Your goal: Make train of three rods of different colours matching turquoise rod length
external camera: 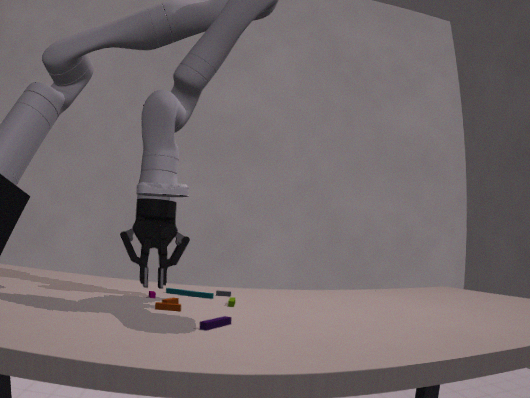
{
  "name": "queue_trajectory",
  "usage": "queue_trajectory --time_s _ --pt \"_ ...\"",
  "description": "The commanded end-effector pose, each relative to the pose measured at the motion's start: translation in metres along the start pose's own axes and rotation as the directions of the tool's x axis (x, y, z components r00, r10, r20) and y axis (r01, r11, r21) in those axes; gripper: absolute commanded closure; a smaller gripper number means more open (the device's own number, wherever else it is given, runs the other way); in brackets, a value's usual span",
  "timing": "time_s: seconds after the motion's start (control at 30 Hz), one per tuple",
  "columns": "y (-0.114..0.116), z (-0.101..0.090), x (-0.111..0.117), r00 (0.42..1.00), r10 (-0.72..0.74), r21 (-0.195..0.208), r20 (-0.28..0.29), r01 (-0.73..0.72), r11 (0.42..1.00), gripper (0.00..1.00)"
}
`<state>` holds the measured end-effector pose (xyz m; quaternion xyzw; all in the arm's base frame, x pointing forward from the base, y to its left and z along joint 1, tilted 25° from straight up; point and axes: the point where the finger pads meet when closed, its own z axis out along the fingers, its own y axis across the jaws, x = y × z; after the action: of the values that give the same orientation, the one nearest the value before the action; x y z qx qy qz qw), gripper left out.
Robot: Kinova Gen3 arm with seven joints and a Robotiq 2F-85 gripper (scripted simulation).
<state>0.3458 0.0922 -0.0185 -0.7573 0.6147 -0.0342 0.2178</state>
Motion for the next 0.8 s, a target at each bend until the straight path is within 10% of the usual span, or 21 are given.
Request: queue_trajectory --time_s 0.0,0.77 --pt "-0.0003 0.0006 0.0006 1.000 -0.007 0.002 -0.002 0.007 1.000 0.76" --pt "0.0016 0.0004 -0.0001 1.000 -0.007 0.001 -0.001 0.007 1.000 0.76"
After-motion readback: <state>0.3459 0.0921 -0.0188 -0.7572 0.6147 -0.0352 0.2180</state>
